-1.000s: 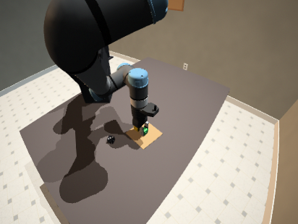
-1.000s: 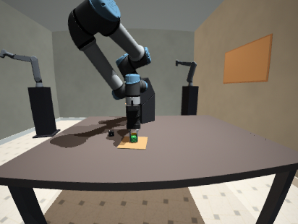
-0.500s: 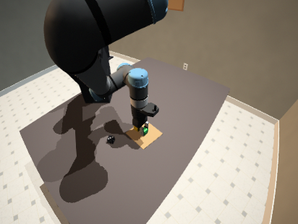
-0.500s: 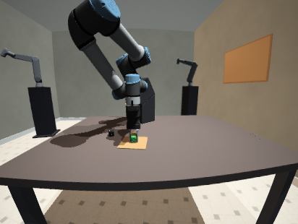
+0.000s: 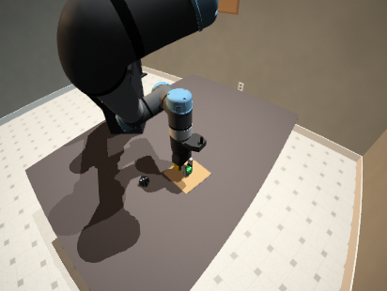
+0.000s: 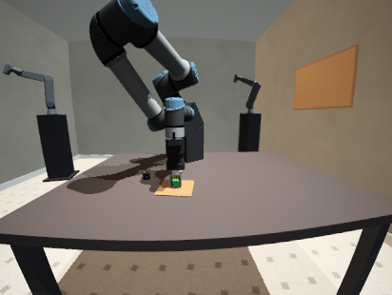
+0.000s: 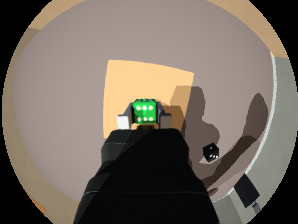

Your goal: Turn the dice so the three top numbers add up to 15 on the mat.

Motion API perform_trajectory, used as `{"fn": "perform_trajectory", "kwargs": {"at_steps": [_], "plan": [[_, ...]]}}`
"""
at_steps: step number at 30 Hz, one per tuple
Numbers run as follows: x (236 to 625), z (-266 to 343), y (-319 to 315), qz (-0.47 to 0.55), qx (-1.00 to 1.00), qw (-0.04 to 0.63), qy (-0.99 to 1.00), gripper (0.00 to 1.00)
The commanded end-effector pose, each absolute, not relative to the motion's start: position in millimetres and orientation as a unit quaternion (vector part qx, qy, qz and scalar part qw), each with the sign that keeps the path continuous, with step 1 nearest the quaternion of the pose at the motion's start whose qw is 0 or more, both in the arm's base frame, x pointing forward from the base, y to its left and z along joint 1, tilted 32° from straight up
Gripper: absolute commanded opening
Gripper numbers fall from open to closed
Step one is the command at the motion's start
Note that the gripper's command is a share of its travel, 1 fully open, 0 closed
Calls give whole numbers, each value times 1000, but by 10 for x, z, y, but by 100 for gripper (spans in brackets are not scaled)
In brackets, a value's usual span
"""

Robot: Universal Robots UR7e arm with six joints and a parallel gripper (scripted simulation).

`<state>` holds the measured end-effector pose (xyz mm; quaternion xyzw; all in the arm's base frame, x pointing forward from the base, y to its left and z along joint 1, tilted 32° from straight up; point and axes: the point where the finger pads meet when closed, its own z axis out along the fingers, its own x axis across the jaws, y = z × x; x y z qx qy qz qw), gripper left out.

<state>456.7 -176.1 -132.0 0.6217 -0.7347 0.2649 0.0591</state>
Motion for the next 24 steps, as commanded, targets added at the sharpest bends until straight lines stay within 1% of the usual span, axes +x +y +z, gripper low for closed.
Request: {"fn": "perform_trajectory", "kwargs": {"at_steps": [1, 24], "plan": [[4571, -1318, -1762, 265, 622, 59, -735, 57], [4579, -1349, -1779, 265, 622, 59, -735, 57]]}}
